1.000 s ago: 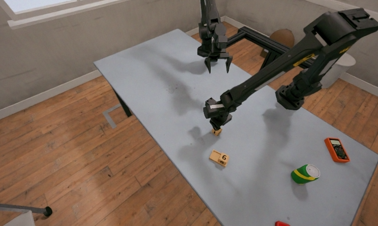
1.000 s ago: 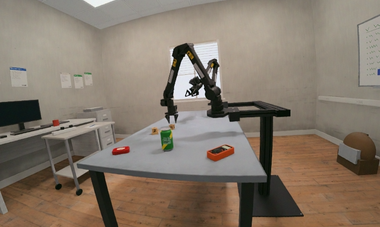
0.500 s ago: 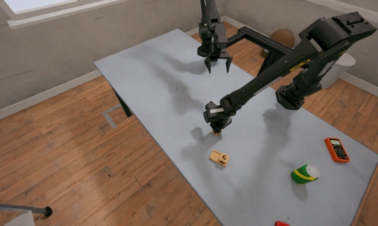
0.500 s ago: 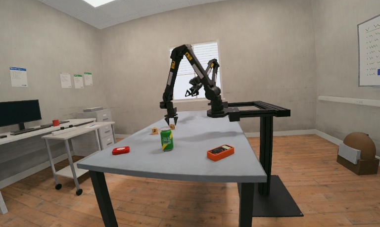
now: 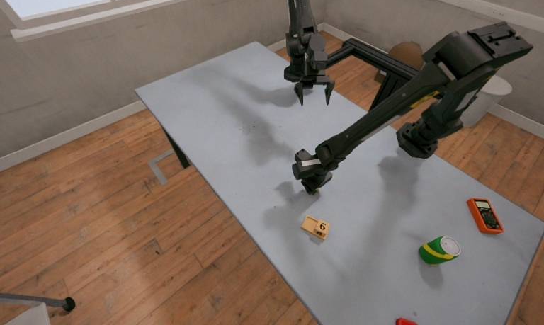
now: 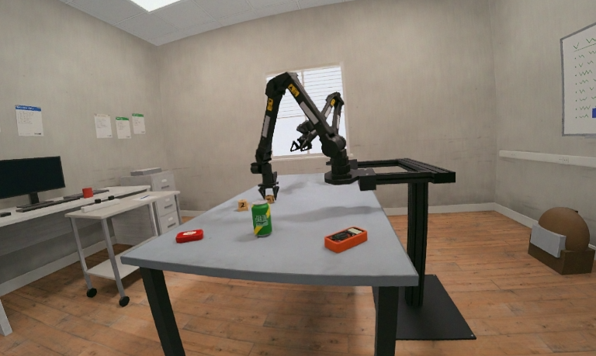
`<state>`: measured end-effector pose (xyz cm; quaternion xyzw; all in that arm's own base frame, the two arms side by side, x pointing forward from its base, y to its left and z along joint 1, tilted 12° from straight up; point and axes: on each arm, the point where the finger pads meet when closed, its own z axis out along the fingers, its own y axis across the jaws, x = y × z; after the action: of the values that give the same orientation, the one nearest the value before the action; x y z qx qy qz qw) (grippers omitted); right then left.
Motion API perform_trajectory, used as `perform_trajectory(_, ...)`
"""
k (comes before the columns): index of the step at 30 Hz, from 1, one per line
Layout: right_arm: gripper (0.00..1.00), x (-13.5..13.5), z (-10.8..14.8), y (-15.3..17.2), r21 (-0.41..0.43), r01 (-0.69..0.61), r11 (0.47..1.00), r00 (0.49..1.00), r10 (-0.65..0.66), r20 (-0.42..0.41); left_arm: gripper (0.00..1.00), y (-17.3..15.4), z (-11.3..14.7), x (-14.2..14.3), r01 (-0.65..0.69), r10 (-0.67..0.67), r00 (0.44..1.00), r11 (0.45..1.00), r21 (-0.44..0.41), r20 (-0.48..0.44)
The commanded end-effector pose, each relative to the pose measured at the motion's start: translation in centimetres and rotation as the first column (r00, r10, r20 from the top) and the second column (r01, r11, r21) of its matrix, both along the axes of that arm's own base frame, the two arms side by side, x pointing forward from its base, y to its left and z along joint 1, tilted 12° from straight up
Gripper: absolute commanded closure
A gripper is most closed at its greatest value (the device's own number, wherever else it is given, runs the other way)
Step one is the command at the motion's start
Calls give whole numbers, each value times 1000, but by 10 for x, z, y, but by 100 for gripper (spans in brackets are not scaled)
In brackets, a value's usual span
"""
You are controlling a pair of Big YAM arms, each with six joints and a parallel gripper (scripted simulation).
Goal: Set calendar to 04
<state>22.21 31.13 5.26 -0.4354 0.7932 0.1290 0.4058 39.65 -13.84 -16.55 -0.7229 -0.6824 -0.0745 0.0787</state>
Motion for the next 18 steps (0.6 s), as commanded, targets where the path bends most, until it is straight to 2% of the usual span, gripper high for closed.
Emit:
perform_trajectory(1, 0, 5, 6, 4, 14, 8, 1000, 1000, -8, 6, 36, -5, 0, 22, 2, -1, 999, 1000, -15, 39)
perform_trajectory(2, 0, 5, 6, 4, 14, 8, 1000, 1000, -8, 6, 36, -12, 9, 26, 11, -10, 998, 1000, -23, 58)
perform_trajectory(8, 0, 5, 6, 4, 14, 8, 1000, 1000, -8, 6, 36, -12, 9, 26, 11, -10, 998, 1000, -23, 58)
perform_trajectory(9, 0, 5, 6, 4, 14, 8, 1000, 1000, -8, 6, 36, -7, 6, 15, 4, -3, 999, 1000, -14, 34)
perform_trajectory(10, 0, 5, 6, 4, 14, 8, 1000, 1000, -8, 6, 43, -7, 6, 15, 4, -3, 999, 1000, -14, 34)
perform_trajectory(12, 0, 5, 6, 4, 14, 8, 1000, 1000, -8, 6, 43, -10, 14, 22, 11, -9, 998, 1000, -25, 62)
perform_trajectory(13, 0, 5, 6, 4, 14, 8, 1000, 1000, -8, 6, 48, -10, 14, 22, 11, -9, 998, 1000, -25, 62)
perform_trajectory(18, 0, 5, 6, 4, 14, 8, 1000, 1000, -8, 6, 52, -9, 14, 20, 10, -8, 998, 1000, -25, 62)
